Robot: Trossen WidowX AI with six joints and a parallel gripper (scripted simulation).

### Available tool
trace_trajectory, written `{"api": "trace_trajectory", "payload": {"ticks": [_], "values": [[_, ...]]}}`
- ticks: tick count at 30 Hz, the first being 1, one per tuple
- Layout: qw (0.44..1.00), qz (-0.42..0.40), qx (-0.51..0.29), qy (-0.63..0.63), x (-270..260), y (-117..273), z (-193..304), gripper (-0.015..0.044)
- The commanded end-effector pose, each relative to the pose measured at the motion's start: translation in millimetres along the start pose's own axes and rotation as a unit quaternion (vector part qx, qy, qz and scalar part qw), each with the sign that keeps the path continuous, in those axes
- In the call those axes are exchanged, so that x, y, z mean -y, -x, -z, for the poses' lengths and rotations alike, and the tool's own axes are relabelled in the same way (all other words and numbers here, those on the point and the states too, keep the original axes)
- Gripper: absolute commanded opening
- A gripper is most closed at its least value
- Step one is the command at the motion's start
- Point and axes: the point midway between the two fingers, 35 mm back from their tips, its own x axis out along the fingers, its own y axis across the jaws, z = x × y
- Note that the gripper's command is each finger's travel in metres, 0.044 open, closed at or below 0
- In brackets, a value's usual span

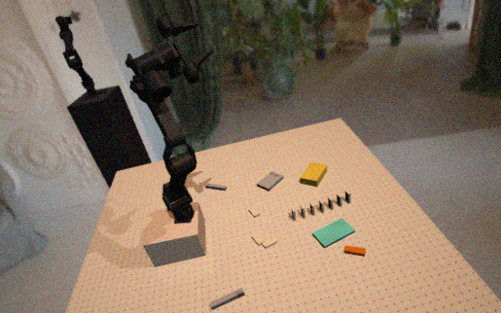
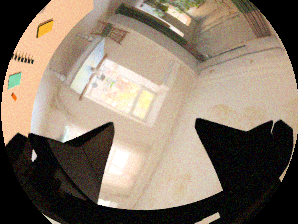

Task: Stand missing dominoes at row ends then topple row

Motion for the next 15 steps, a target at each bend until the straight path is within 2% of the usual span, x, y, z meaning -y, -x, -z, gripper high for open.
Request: {"api": "trace_trajectory", "payload": {"ticks": [1,2,8,15], "values": [[1.000,0.000,-0.003,0.006,1,1,0,0.0426],[1.000,0.000,-0.013,0.026,4,2,0,0.0440],[0.961,-0.008,-0.113,0.252,44,19,-11,0.0440],[0.842,-0.044,-0.192,0.502,85,20,-44,0.0440]]}}
